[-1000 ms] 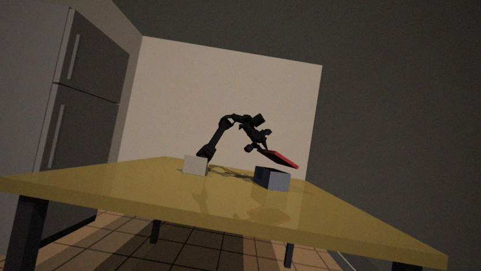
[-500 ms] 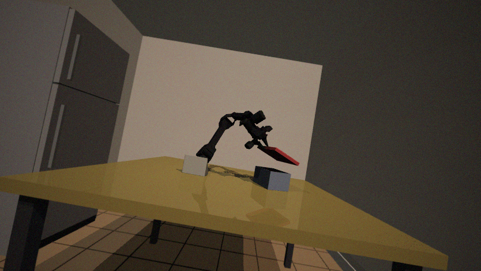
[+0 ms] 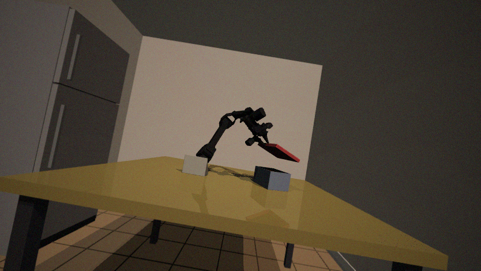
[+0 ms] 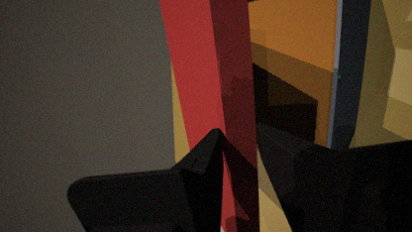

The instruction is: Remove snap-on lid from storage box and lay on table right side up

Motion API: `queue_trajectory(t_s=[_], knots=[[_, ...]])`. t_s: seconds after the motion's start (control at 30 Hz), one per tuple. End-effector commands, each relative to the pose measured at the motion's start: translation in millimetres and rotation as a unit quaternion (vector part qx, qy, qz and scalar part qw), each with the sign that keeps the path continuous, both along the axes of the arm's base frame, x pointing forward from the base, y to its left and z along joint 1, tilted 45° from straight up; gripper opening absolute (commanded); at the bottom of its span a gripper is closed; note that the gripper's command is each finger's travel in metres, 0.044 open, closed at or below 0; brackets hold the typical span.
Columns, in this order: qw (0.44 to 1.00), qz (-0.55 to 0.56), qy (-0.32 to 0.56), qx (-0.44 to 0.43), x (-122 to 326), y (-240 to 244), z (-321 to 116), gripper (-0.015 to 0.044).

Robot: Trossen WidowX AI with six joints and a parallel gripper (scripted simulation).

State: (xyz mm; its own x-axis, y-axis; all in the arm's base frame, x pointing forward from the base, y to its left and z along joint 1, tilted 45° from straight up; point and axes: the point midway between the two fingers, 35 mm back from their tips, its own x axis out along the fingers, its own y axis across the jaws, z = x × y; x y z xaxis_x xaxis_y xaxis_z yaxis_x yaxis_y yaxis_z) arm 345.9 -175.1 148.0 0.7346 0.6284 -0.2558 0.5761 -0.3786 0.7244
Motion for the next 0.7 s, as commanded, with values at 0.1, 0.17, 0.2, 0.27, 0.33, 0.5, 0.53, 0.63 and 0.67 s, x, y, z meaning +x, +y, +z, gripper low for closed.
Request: queue_trajectory(t_s=[0.1,0.17,0.2,0.27,0.33,0.5,0.53,0.63,0.67], knots=[[1.0,-0.001,-0.006,0.001,-5,9,5,0.0],[1.0,-0.001,-0.006,0.002,-6,11,7,0.0],[1.0,-0.001,-0.006,0.002,-7,13,8,0.0],[1.0,-0.001,-0.006,0.002,-9,15,11,0.0],[1.0,-0.001,-0.006,0.002,-10,18,13,0.0],[1.0,-0.001,-0.005,0.002,-14,25,19,0.0],[1.0,-0.001,-0.005,0.002,-15,26,20,0.0],[1.0,-0.001,-0.005,0.003,-18,30,24,0.0],[1.0,-0.001,-0.005,0.003,-18,31,25,0.0]])
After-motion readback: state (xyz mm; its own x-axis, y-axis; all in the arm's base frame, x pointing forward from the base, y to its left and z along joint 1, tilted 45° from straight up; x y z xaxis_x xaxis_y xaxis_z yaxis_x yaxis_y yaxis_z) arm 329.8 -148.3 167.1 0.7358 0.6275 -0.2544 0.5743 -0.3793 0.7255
